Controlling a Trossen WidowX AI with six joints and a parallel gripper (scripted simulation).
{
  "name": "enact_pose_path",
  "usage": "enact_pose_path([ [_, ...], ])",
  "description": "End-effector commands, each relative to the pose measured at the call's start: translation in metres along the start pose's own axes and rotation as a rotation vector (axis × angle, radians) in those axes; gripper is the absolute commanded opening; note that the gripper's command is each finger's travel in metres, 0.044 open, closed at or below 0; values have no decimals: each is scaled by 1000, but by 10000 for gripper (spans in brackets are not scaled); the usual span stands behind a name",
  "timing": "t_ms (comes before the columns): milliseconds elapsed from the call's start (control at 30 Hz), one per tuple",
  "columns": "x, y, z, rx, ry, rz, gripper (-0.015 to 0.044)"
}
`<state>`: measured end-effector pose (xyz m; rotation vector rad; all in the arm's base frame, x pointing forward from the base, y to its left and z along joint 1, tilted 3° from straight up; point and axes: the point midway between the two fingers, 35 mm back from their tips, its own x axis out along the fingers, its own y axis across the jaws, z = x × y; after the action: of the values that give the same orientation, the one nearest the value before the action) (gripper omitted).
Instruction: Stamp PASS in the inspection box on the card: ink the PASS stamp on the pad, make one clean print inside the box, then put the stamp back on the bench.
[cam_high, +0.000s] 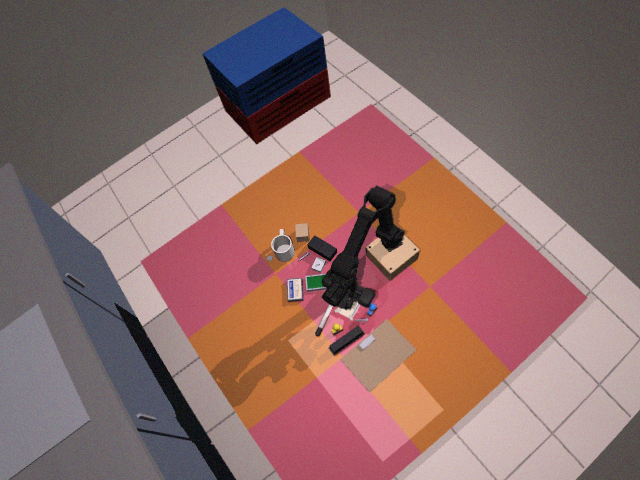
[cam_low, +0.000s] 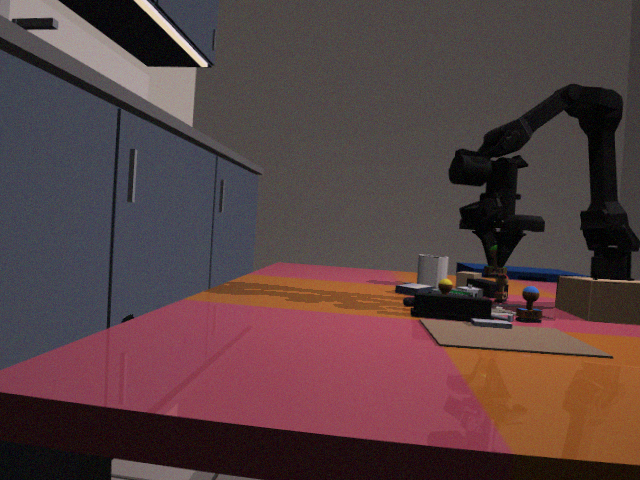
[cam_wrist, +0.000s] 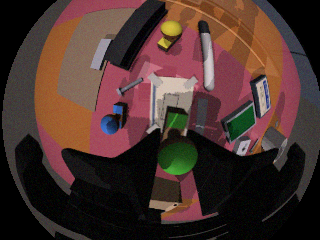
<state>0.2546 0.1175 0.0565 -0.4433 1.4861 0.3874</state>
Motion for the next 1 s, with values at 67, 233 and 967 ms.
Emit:
enact_pose_path([
  [67,4,0,0,3,1,-4,0],
  [233,7,0,0,3,0,-4,0],
  [967,22,0,1,3,-2,-5,0],
])
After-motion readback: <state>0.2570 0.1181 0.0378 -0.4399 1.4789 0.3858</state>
